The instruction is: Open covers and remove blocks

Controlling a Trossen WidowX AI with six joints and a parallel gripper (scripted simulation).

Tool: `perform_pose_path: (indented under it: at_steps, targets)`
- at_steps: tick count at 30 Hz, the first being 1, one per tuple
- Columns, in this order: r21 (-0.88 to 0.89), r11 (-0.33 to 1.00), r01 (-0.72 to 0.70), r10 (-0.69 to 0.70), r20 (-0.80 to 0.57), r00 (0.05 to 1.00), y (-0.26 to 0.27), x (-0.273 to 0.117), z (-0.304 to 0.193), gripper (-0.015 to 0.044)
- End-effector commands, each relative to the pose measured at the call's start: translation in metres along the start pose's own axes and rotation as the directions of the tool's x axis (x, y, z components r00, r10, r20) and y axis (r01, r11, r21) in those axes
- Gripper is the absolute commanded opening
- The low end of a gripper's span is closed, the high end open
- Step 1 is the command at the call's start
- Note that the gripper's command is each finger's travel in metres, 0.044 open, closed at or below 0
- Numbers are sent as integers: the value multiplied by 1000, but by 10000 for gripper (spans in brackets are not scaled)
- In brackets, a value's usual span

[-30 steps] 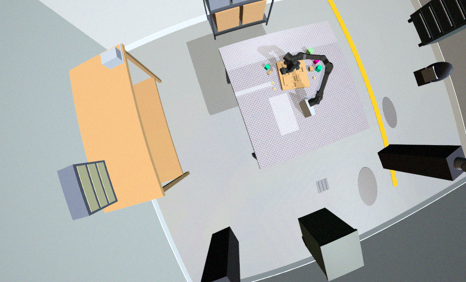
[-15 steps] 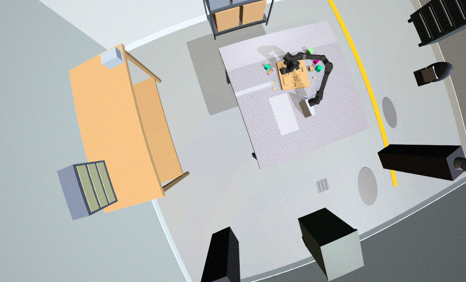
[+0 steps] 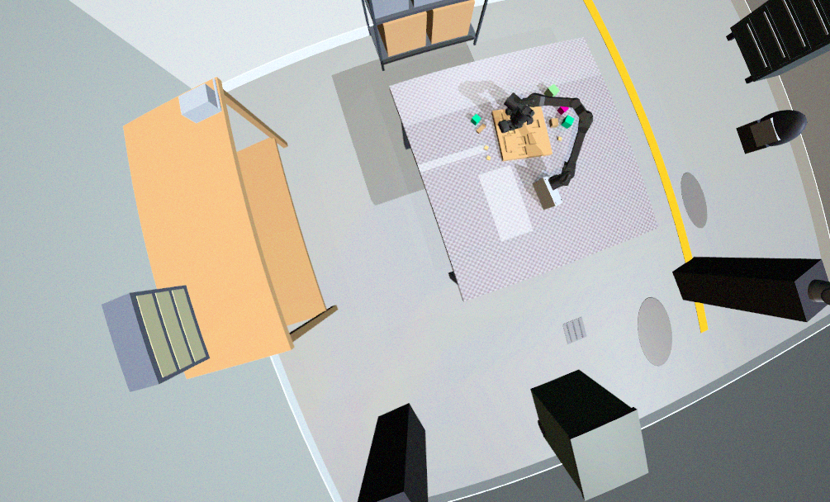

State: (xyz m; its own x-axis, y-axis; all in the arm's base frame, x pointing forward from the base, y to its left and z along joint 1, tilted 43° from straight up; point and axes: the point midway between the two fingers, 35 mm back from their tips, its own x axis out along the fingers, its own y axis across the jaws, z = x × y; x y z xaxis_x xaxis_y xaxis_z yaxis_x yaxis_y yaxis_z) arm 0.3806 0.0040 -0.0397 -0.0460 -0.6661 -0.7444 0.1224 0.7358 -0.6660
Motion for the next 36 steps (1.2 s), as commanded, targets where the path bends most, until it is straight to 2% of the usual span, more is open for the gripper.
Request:
perform_pose_path:
  at_steps: [1,36]
  targets:
    - [-1,1000,2,-2,1,1000,-1,-3,1,0]
    - [-5,1000,1,-1,1,1000,-1,-14,-3,0]
